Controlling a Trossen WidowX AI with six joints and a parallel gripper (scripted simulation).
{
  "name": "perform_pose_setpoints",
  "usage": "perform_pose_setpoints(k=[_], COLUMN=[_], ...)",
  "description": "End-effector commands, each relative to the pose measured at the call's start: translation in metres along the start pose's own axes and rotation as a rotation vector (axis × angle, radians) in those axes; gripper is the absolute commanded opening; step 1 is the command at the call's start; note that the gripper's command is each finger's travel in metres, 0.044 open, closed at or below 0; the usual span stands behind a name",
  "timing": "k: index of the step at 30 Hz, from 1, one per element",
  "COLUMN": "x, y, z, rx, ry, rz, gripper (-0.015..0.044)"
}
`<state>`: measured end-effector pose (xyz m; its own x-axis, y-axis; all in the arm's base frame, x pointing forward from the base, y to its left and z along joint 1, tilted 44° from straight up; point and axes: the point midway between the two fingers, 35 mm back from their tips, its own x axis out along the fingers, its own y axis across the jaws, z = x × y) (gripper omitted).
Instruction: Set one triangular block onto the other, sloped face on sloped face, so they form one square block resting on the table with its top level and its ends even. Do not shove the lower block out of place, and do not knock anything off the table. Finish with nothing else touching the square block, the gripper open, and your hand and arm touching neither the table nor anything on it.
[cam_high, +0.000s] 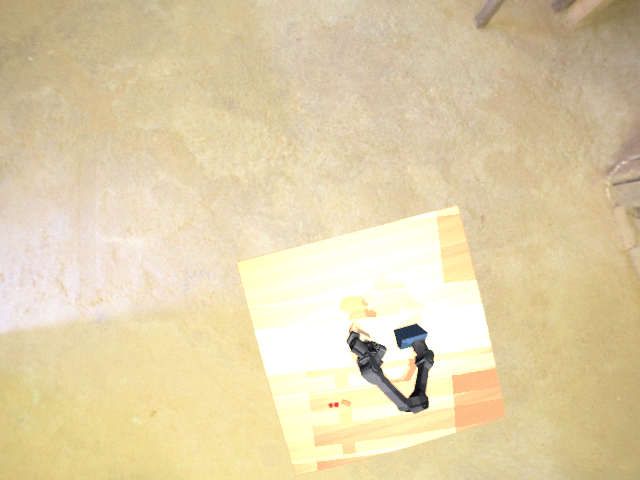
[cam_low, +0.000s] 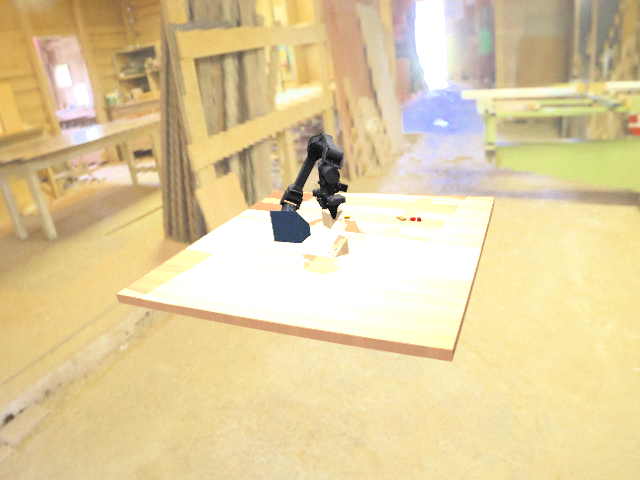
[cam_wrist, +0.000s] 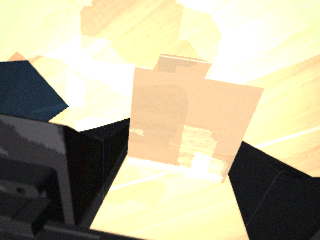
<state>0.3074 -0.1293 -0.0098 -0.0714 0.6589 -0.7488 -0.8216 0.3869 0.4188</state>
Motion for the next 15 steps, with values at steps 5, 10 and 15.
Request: perform_pose_setpoints(k=[5,10,15], x=[-0.001,-0.001,0.012], y=[-0.006,-0.006,-0.008], z=[-0.041,-0.053,-0.047], rx=[-0.018,-0.024,-0.031], ry=[-0.013,-0.019,-0.021], rz=[0.019,0.024,0.018], gripper=[0.0000,0.0000,0.0000])
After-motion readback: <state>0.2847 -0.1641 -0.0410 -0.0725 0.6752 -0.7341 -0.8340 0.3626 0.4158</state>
